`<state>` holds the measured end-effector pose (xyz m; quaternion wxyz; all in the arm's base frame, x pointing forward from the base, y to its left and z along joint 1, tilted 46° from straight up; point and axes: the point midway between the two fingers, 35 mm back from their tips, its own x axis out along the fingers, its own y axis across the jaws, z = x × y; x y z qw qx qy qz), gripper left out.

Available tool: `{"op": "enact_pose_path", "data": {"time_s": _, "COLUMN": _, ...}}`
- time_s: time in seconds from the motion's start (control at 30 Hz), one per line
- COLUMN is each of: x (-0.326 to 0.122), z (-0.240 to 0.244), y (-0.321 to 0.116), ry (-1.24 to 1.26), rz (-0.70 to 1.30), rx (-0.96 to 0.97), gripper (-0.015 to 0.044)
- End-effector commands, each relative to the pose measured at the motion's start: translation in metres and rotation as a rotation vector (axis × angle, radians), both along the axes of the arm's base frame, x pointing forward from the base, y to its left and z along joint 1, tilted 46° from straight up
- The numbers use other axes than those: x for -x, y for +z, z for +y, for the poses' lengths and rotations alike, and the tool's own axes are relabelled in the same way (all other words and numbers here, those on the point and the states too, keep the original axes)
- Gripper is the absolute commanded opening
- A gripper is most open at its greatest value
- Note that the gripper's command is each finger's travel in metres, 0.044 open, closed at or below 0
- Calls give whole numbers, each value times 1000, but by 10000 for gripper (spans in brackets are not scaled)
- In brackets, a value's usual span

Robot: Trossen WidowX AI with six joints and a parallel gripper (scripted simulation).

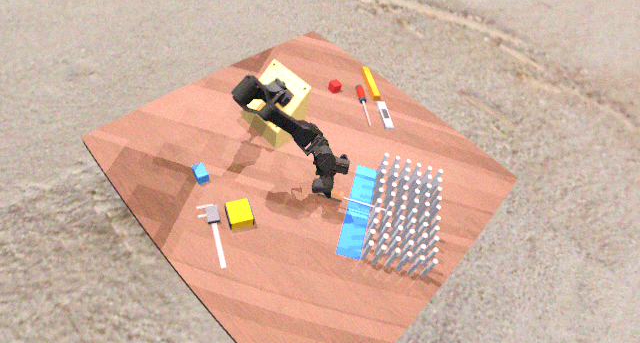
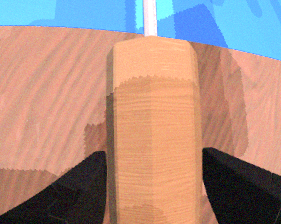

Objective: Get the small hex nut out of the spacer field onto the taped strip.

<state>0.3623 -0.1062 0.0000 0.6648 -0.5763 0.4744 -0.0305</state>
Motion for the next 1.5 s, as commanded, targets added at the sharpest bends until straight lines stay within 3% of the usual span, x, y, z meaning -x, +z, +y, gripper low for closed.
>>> {"op": "enact_pose_path", "data": {"time_s": 0.0, "x": -3, "z": 2, "y": -2, "ry": 0, "rz": -1, "rx": -3, "gripper": 0}}
{"op": "enact_pose_path", "data": {"time_s": 1.47, "x": -29, "z": 15, "y": -12, "ry": 1, "rz": -3, "rx": -5, "gripper": 0}}
